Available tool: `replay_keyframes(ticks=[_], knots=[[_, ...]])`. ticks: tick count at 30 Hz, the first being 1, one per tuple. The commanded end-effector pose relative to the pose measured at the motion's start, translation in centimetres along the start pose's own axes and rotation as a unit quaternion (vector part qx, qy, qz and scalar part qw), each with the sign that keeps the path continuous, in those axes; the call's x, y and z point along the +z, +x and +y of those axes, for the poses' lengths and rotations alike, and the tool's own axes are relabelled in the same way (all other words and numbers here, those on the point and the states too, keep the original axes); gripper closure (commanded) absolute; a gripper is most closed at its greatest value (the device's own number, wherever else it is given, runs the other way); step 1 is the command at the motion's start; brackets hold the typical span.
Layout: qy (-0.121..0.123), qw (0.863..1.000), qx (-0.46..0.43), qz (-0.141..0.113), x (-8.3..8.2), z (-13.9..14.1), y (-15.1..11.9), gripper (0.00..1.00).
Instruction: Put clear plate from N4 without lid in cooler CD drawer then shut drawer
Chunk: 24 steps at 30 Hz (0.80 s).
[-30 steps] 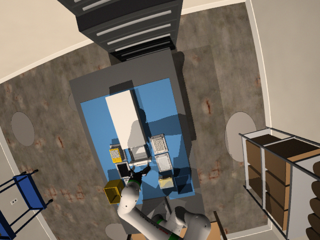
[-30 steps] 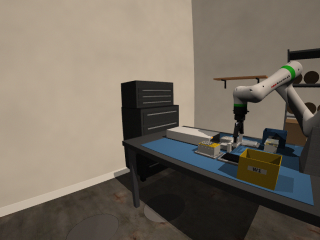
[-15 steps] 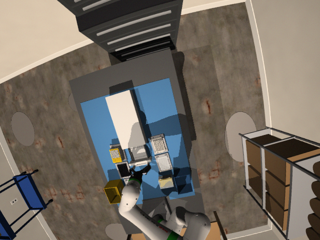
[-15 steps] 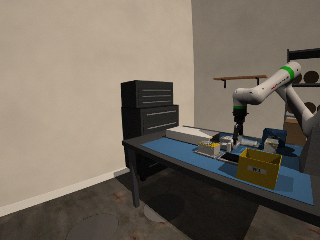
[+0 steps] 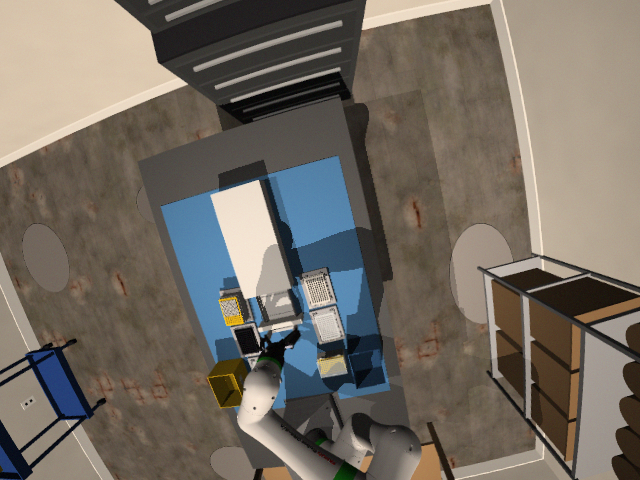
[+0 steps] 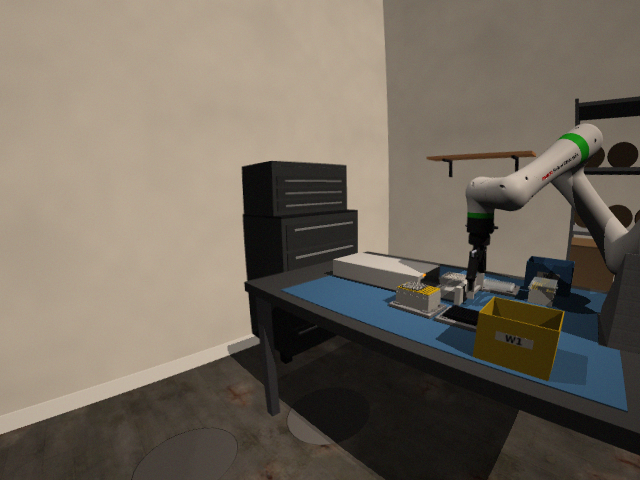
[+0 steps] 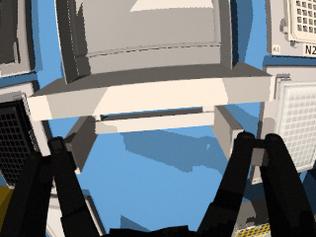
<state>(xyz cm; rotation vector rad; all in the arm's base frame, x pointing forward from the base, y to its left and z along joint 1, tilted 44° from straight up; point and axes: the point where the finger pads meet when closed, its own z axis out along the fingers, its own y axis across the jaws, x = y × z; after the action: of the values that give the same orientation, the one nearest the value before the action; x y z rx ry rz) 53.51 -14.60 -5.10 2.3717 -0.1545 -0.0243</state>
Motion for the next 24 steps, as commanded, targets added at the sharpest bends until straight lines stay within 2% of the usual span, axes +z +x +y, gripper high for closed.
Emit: replay_keyframes(ticks=[1, 17, 18, 24], knots=[[0.000, 1.000, 0.000, 0.000, -0.01, 0.00, 0.01, 0.38], [0.000, 1.000, 0.000, 0.000, -0.01, 0.00, 0.02, 0.45], [0.000, 1.000, 0.000, 0.000, -0.01, 0.00, 0.02, 1.00], [0.000, 1.000, 0.000, 0.000, -0.01, 0.00, 0.02, 1.00]])
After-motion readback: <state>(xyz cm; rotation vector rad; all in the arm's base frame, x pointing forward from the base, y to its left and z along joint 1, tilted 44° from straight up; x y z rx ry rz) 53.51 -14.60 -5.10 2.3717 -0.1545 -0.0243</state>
